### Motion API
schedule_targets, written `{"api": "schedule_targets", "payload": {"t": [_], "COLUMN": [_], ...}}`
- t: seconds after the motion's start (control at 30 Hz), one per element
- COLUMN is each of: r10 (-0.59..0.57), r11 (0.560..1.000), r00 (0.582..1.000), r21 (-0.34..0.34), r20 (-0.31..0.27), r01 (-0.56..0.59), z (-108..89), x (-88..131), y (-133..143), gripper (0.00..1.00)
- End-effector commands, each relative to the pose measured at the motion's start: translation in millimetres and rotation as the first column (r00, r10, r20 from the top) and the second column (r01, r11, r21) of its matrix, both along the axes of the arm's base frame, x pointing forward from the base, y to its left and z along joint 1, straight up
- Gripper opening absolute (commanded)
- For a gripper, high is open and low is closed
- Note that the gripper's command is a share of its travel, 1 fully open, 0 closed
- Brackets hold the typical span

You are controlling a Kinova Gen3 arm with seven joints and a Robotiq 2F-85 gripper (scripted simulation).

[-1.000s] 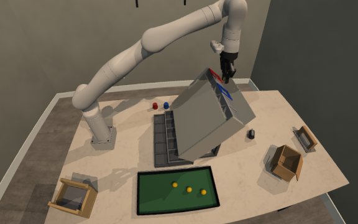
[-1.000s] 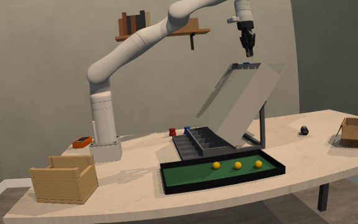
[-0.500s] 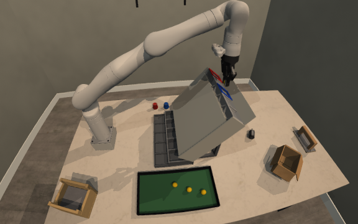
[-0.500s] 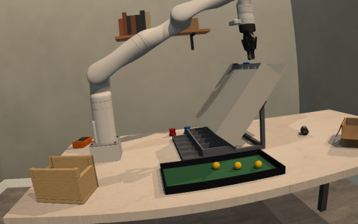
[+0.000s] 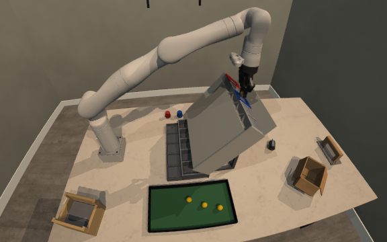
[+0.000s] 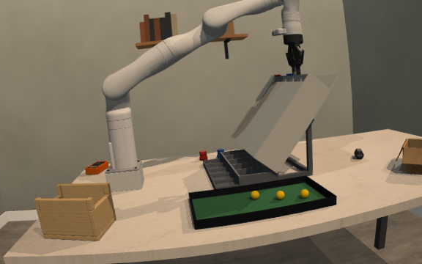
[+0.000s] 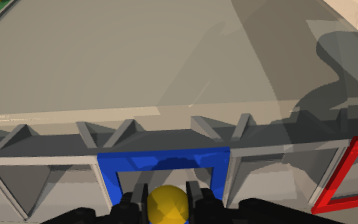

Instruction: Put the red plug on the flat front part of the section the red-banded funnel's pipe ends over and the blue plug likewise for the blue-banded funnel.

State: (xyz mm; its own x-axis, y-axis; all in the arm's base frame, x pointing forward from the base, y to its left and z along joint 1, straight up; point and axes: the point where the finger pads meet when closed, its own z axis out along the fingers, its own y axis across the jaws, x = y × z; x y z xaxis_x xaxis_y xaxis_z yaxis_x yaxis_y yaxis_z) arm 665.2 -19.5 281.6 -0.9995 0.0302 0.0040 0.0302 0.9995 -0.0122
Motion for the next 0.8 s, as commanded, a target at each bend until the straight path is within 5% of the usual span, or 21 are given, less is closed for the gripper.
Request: {"api": "schedule_targets", "payload": {"t": [0.0, 0.23, 0.27, 0.77], "r10": [-0.001, -0.001, 0.000, 0.000], "r11": [1.000, 1.000, 1.000, 1.000], "r00": [1.000, 1.000, 1.000, 1.000], "r21": [0.004, 0.004, 0.000, 0.000], "r20": [0.002, 0.002, -0.001, -0.001], "r01": [0.001, 0.001, 0.000, 0.000], "z": [-2.1, -2.1, -0.8, -0.8], "x": [1.6, 1.6, 0.1, 0.1], "y": [0.3, 0.3, 0.0, 0.0], "gripper": [0.00, 0.00, 1.00, 1.00]}}
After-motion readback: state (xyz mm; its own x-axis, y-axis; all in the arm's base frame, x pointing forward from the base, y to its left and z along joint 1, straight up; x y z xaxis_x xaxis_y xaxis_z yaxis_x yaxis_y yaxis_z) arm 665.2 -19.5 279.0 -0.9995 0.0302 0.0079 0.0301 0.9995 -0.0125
